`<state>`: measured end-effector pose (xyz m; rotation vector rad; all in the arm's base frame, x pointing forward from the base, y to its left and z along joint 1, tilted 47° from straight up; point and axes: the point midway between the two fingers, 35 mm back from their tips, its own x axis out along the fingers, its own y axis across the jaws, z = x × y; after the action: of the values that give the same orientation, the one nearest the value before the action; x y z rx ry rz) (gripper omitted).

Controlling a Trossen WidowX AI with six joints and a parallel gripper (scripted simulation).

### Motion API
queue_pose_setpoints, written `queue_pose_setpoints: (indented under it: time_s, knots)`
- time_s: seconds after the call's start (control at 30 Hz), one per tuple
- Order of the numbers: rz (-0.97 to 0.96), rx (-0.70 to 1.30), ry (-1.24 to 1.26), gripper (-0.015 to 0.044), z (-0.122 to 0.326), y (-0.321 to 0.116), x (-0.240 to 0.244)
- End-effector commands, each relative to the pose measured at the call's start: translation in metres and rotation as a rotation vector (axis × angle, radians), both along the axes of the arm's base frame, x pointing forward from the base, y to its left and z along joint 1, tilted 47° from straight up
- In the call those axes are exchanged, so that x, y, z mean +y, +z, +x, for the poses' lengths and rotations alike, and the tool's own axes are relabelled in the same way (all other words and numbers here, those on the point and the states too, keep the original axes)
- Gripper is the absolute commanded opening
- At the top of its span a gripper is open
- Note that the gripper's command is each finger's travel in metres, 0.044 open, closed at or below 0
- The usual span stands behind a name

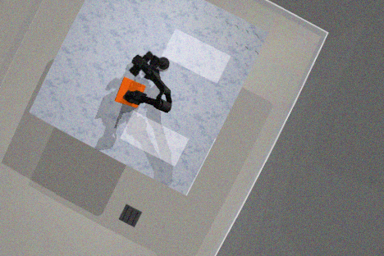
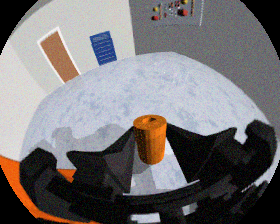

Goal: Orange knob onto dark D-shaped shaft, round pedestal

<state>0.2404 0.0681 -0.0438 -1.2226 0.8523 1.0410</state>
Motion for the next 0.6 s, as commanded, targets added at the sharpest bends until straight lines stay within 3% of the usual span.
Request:
queue_pose_setpoints:
  time_s: [0.0,0.3,0.47,0.57]
  knots:
    - [0.059,-0.004,0.022,0.0179,-0.0015,0.0021,-0.0037]
    - [0.198,-0.007,0.070,0.0179,-0.0035,0.0061,-0.0124]
    - [0.152,-0.007,0.054,0.0179,-0.0037,0.0076,-0.0112]
    - [0.169,-0.006,0.061,0.0258,-0.0032,0.0062,-0.0107]
